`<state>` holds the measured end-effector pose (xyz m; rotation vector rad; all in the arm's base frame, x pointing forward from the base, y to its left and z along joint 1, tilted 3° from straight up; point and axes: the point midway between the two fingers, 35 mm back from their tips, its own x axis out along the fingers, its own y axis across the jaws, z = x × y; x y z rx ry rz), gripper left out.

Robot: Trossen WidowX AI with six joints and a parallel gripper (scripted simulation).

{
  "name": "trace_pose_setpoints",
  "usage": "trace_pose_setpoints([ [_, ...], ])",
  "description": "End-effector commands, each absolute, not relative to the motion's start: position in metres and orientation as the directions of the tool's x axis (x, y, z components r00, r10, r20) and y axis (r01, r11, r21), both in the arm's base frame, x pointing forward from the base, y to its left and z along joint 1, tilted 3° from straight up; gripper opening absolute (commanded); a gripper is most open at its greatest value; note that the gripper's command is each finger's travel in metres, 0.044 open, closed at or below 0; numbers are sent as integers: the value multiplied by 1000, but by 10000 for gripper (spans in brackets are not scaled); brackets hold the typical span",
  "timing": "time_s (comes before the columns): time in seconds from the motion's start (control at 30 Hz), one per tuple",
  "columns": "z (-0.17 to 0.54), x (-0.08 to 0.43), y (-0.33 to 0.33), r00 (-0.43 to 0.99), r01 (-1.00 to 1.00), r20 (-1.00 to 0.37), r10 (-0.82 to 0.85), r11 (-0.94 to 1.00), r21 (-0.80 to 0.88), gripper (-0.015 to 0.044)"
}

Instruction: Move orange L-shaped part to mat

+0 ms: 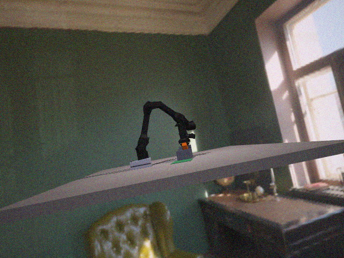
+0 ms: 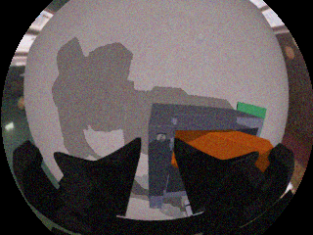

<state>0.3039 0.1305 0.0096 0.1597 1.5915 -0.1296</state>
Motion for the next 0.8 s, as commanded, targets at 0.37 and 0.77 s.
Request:
trace_pose_setpoints([
  [0.37, 9, 304, 130, -24, 183, -999, 21, 983, 16, 180],
  [0.77, 25, 304, 140, -33, 187, -999, 17, 982, 10, 180],
])
